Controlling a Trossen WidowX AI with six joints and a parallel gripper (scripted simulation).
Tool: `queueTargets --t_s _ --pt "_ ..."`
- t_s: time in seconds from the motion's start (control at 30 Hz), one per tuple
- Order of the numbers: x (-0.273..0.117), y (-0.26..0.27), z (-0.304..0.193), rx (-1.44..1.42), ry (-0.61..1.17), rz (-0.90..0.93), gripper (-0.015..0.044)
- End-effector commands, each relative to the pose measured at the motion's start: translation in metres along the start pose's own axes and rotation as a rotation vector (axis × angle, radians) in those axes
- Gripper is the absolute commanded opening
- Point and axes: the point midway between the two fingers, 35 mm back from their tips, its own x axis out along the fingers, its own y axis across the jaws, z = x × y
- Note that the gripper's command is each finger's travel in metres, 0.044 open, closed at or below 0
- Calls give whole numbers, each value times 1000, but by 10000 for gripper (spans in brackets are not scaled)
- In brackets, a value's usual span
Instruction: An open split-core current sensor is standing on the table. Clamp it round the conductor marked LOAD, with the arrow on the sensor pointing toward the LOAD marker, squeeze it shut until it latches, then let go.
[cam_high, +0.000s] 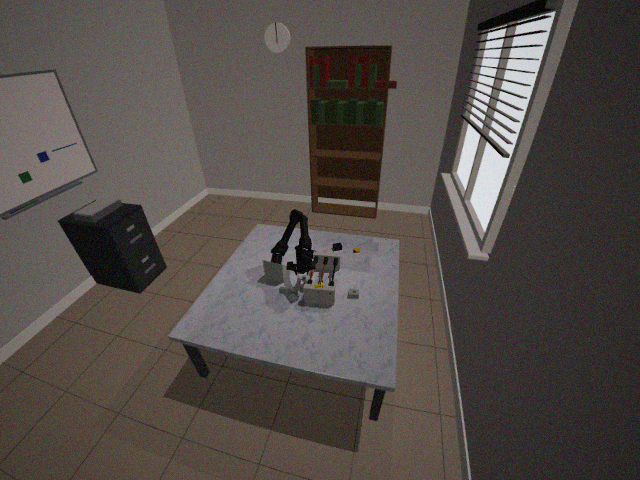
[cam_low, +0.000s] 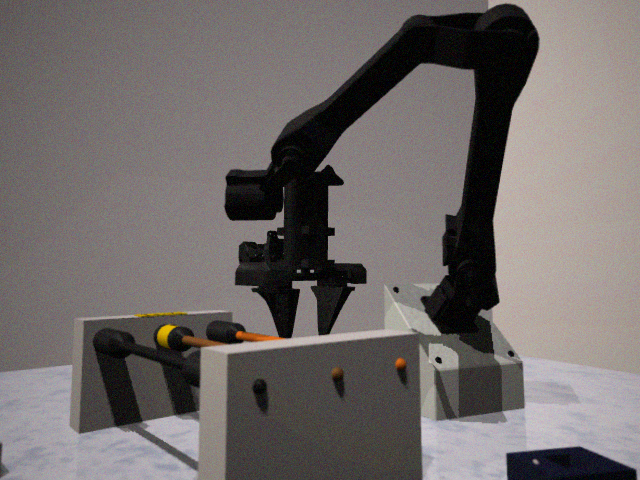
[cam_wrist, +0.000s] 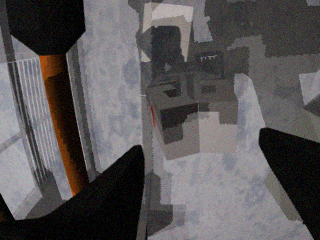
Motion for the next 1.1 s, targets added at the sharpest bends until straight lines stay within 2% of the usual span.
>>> queueTargets --t_s 0.0,0.53,1.07 --pt "8 -1 -1 12 12 0 320" --pt "31 -3 -4 12 15 1 320" --pt "27 -2 -3 0 5 0 213"
